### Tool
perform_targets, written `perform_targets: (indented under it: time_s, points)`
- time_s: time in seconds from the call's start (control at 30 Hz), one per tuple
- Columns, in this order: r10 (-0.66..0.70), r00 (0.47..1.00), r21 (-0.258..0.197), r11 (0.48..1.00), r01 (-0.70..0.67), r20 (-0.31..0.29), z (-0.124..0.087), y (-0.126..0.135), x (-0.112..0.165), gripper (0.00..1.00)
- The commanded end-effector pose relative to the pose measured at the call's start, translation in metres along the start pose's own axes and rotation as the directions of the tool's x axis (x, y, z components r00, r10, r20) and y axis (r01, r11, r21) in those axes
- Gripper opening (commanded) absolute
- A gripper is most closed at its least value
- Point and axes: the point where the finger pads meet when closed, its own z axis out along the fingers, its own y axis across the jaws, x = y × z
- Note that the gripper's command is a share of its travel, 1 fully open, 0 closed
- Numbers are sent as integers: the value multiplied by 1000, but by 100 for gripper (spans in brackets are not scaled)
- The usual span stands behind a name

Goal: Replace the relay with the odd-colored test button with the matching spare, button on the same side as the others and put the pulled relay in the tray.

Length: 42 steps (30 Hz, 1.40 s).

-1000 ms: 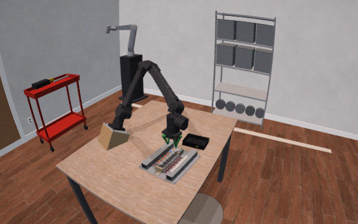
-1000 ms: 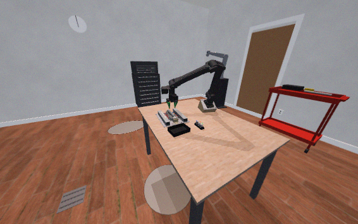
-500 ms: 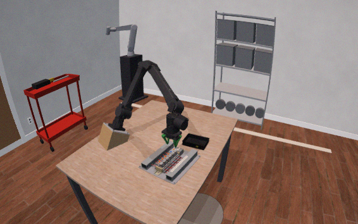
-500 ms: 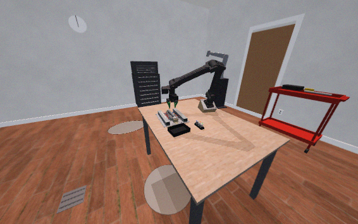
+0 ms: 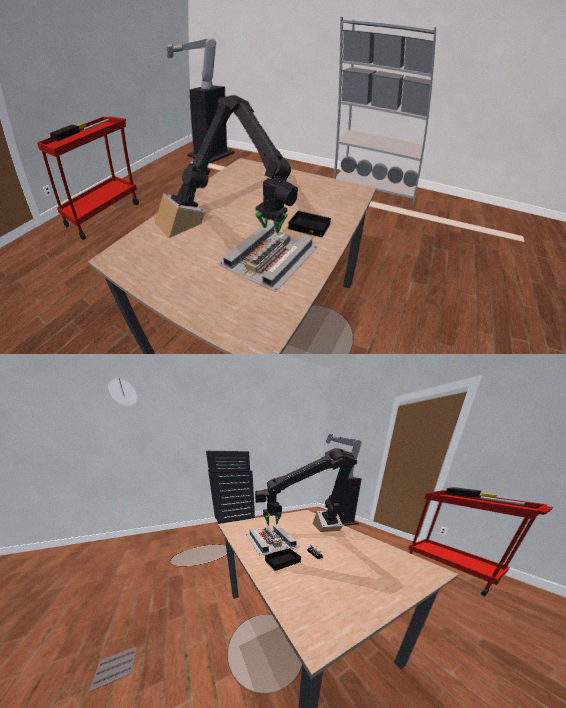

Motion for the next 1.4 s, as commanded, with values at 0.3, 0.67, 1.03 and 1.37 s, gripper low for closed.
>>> perform_targets:
  time_s: [0.3, 0.67, 1.03, 1.37]
  points:
    - [-17, 1000, 24, 1000, 17, -5, -10, -10, -10, 59]
    - [-6, 1000, 6, 1000, 6, -1, 18, -5, -5, 59]
    - [-3, 1000, 2, 1000, 3, -1, 46, -5, -4, 59]
    - [-19, 1000, 29, 999, 19, -5, 38, -15, -9, 59]
